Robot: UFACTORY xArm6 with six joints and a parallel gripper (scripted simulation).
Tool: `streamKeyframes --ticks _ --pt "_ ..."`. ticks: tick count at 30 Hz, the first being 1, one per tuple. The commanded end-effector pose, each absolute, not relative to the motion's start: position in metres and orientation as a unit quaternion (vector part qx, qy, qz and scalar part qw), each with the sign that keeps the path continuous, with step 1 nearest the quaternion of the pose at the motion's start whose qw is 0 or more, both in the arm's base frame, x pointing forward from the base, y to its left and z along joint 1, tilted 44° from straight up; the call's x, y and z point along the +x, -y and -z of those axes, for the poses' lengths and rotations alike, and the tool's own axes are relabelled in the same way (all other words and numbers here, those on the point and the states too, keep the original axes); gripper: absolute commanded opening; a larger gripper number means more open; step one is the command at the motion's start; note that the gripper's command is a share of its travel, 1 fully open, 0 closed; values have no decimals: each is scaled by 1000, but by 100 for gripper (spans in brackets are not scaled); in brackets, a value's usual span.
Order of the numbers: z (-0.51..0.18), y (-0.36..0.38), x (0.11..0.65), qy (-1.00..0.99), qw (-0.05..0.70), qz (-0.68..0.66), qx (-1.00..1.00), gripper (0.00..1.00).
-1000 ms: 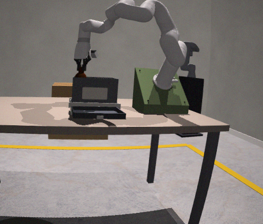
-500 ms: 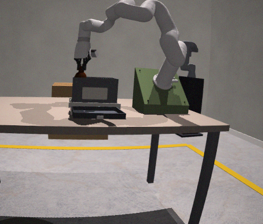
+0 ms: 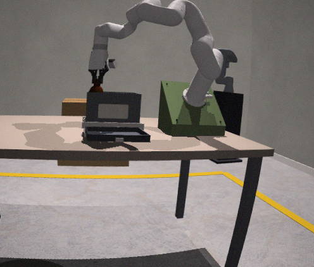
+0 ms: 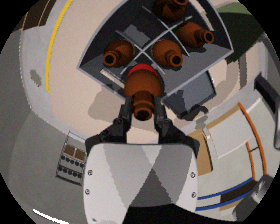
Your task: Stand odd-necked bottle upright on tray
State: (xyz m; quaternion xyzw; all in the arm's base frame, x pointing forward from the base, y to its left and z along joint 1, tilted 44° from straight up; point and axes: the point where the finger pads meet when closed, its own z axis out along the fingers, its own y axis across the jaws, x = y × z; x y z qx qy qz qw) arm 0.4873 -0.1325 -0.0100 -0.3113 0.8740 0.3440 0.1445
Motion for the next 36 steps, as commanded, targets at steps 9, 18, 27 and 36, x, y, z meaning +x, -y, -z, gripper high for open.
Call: streamKeyframes --ticks 9,18,27,36 --pt "6 137 488 -874 146 -342 -311 0" --pt "2 141 488 -874 146 -342 -311 0" --pt "-6 148 488 -874 146 -342 -311 0" --pt "-12 153 487 -874 146 -342 -311 0"
